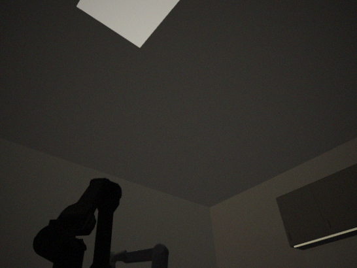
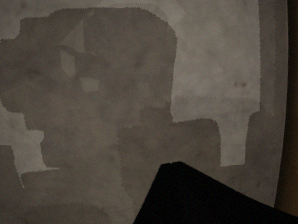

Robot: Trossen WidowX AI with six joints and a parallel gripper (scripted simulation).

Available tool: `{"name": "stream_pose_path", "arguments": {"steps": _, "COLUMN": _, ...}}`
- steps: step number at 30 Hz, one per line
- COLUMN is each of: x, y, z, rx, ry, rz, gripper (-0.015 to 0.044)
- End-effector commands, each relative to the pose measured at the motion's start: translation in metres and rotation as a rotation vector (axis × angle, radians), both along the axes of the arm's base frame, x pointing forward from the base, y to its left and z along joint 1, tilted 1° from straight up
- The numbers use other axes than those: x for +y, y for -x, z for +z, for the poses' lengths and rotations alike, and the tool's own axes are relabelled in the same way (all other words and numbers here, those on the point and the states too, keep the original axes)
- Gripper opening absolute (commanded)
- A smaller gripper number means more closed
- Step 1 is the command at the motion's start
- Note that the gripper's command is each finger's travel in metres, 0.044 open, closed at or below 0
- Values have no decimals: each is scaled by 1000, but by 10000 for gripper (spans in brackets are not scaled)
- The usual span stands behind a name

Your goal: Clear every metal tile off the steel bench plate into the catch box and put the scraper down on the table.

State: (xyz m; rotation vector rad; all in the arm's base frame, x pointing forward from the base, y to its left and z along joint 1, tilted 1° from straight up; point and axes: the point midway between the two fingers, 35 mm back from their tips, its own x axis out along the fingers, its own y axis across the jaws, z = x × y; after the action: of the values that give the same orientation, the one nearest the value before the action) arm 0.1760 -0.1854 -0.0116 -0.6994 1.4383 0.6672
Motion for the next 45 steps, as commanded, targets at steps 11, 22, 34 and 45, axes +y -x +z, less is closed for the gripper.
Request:
{"name": "stream_pose_path", "arguments": {"steps": 11, "x": -10, "y": -11, "z": 2, "rx": -4, "ry": -1, "rz": -3, "gripper": 0}}
{"name": "stream_pose_path", "arguments": {"steps": 22, "x": -17, "y": -20, "z": 4, "rx": -5, "ry": 0, "rz": -3, "gripper": 0}}
{"name": "stream_pose_path", "arguments": {"steps": 34, "x": -25, "y": -29, "z": 5, "rx": -6, "ry": 0, "rz": -3, "gripper": 0}}
{"name": "stream_pose_path", "arguments": {"steps": 45, "x": -32, "y": -37, "z": 6, "rx": -7, "ry": 1, "rz": -3, "gripper": 0}}
